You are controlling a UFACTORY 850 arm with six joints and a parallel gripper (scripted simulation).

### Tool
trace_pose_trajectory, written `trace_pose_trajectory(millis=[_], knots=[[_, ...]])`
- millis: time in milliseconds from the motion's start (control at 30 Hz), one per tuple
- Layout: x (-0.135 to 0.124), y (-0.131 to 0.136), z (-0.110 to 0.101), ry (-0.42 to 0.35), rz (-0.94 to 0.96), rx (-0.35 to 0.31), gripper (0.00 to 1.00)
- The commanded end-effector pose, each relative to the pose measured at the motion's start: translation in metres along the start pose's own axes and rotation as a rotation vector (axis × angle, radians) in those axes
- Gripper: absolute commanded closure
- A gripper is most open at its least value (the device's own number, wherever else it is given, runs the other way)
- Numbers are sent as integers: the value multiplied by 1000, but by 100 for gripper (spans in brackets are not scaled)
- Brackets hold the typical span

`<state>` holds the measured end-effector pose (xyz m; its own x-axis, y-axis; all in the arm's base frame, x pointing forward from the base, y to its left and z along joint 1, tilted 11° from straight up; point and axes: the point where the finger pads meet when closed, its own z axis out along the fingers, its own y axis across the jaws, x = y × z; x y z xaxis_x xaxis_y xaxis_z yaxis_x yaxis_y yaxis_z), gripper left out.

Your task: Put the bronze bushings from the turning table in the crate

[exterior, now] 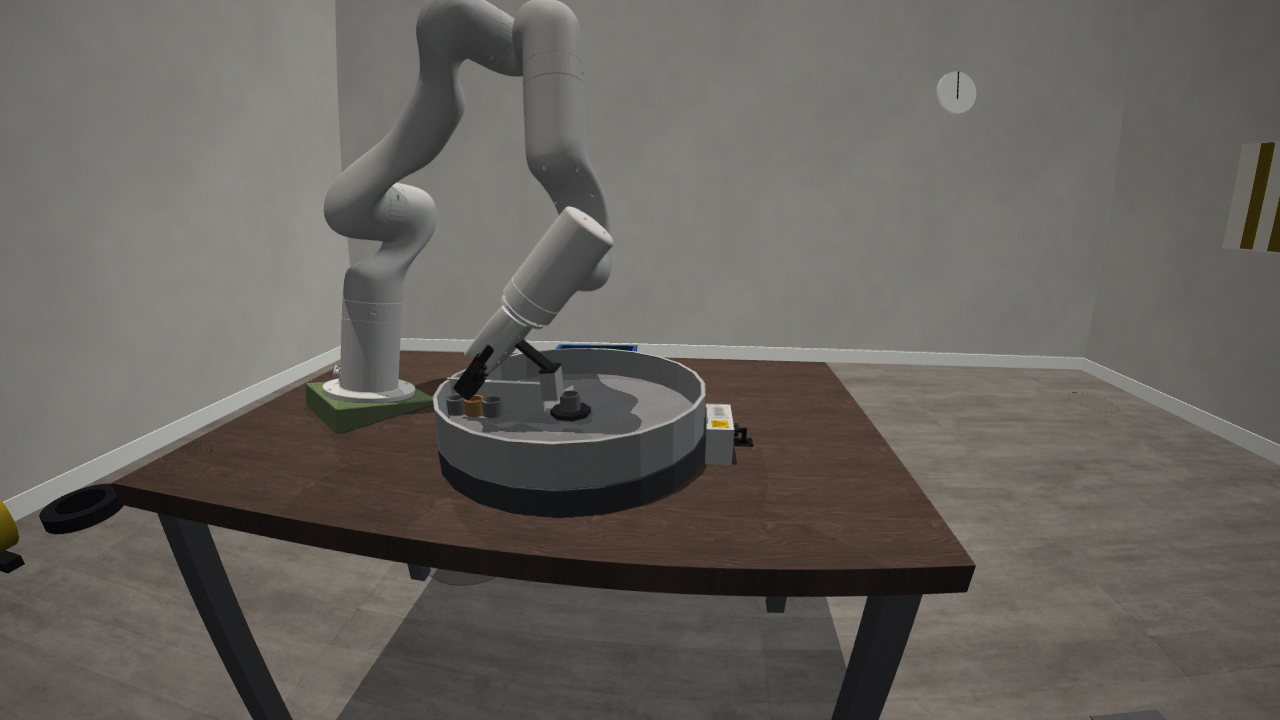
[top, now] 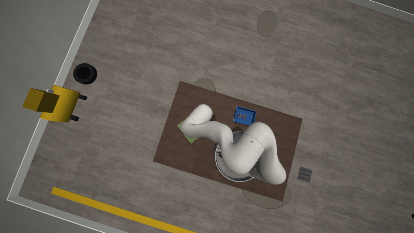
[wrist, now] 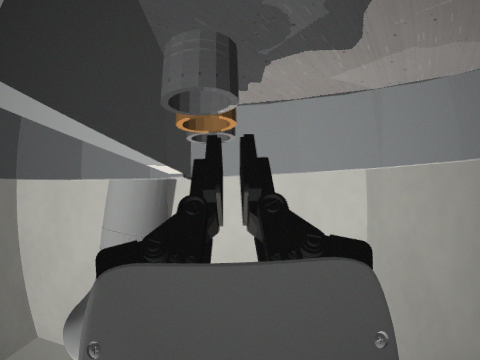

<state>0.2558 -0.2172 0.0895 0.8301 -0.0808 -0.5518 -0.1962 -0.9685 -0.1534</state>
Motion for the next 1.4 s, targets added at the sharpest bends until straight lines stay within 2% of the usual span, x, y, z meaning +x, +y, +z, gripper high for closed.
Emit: trace_pose_trajectory(millis=[0,1133,1167,1367], knots=[[2,0,1,1,0,-1,89],[9,0,9,1,0,-1,89],[9,0,9,1,0,-1,100],[9,0,9,1,0,-1,100]])
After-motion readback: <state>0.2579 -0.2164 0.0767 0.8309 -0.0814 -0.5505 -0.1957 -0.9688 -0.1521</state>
